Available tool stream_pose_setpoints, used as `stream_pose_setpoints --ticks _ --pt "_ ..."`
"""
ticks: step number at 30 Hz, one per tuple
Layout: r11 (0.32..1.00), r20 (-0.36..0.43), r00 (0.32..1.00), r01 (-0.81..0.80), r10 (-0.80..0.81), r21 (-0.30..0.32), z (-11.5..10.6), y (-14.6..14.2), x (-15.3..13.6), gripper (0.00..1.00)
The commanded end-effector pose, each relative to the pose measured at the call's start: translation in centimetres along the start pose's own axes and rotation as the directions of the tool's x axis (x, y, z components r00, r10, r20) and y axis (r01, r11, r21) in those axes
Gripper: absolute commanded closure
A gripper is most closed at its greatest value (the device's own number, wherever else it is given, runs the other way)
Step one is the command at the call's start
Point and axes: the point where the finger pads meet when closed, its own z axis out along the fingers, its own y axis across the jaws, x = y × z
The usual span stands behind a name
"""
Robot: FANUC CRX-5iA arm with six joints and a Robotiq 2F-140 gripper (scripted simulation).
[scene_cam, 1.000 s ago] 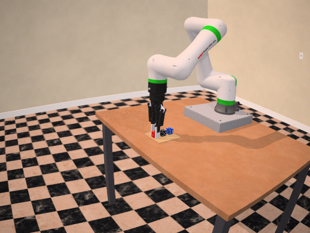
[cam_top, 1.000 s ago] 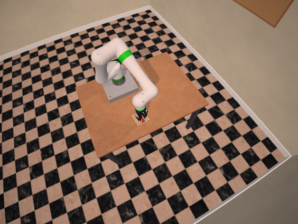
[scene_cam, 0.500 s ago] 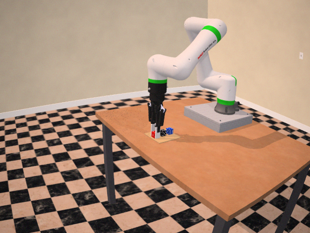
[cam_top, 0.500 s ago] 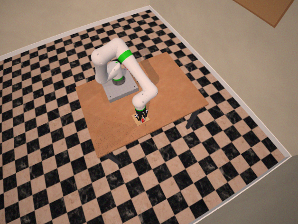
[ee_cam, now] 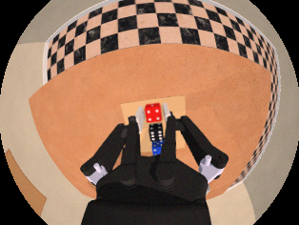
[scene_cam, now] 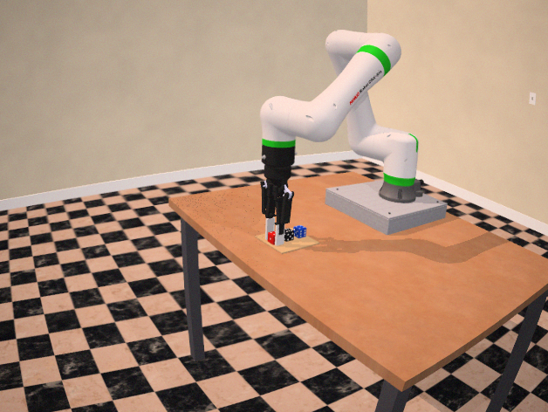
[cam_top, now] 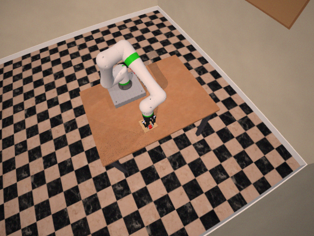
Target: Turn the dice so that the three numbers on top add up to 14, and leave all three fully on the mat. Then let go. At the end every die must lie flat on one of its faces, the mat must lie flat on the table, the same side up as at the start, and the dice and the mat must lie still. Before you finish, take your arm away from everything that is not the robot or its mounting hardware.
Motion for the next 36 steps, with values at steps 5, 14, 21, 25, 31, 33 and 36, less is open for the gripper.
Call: stream_pose_setpoints --ticks 5,14,21,25,31,33,36 --pt "1.000 0.000 1.000 0.000 0.000 0.000 0.0 0.0 0.0 0.72" --pt "1.000 0.000 1.000 0.000 0.000 0.000 -2.4 0.0 0.0 0.72" --pt "1.000 0.000 1.000 0.000 0.000 0.000 -5.1 0.0 0.0 0.72" --pt "1.000 0.000 1.000 0.000 0.000 0.000 -7.2 0.0 0.0 0.72" --pt "1.000 0.000 1.000 0.000 0.000 0.000 -8.8 0.0 0.0 0.72" --pt "1.000 0.000 1.000 0.000 0.000 0.000 -9.0 0.0 0.0 0.72" --pt "1.000 0.000 1.000 0.000 0.000 0.000 -9.0 0.0 0.0 0.72"
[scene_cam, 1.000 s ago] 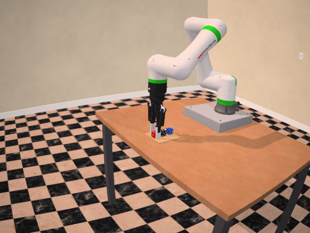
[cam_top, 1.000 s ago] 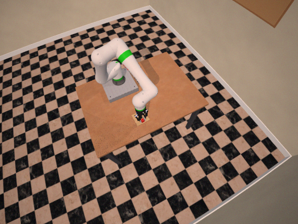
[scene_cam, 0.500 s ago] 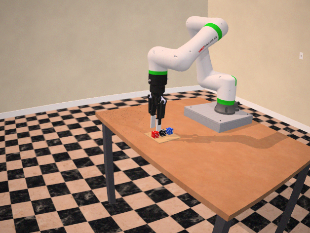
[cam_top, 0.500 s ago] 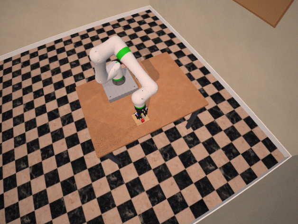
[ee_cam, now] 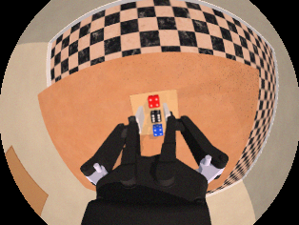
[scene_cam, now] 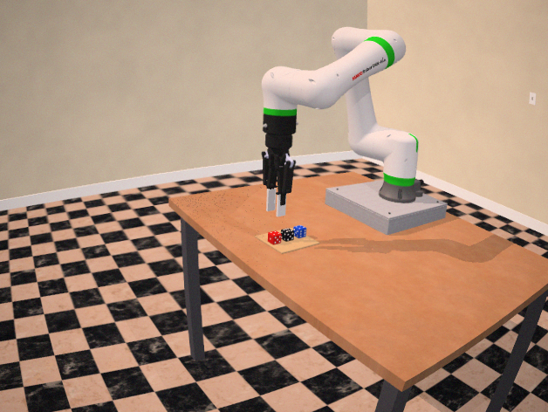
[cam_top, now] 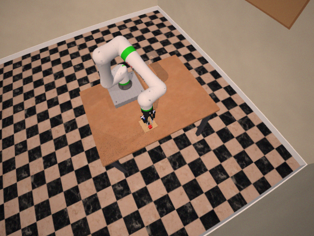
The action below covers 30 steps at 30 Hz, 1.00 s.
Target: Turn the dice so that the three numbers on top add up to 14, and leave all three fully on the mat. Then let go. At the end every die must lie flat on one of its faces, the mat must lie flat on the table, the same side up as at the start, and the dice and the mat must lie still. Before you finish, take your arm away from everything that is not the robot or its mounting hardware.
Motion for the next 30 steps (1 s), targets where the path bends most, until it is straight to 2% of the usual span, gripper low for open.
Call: stream_pose_setpoints --ticks 1,2,23,30 --pt "1.000 0.000 1.000 0.000 0.000 0.000 -0.1 0.0 0.0 0.72" --pt "1.000 0.000 1.000 0.000 0.000 0.000 -0.1 0.0 0.0 0.00" --pt "1.000 0.000 1.000 0.000 0.000 0.000 -0.1 0.0 0.0 0.00" --pt "1.000 0.000 1.000 0.000 0.000 0.000 -1.2 0.0 0.0 0.00"
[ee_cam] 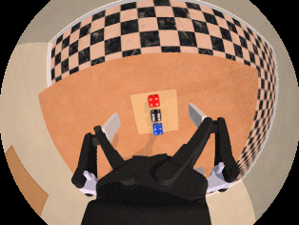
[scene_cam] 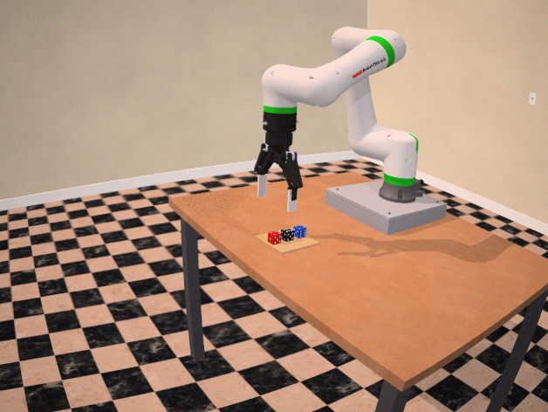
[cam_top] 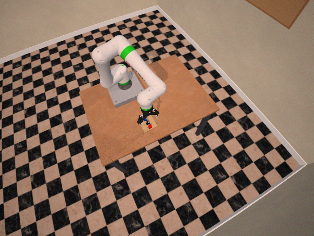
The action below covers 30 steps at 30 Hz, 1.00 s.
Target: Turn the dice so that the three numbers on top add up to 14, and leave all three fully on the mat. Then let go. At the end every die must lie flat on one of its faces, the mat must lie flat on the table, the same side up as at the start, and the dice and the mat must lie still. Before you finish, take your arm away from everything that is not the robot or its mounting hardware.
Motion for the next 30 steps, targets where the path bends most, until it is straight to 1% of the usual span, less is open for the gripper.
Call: stream_pose_setpoints --ticks 1,3,5,12,17,20,30 --pt "1.000 0.000 1.000 0.000 0.000 0.000 -0.9 0.0 0.0 0.00" --pt "1.000 0.000 1.000 0.000 0.000 0.000 -1.7 0.0 0.0 0.00" --pt "1.000 0.000 1.000 0.000 0.000 0.000 -1.7 0.0 0.0 0.00" --pt "1.000 0.000 1.000 0.000 0.000 0.000 -4.7 0.0 0.0 0.00" --pt "1.000 0.000 1.000 0.000 0.000 0.000 -6.1 0.0 0.0 0.00" --pt "1.000 0.000 1.000 0.000 0.000 0.000 -6.5 0.0 0.0 0.00" --pt "1.000 0.000 1.000 0.000 0.000 0.000 -6.5 0.0 0.0 0.00"
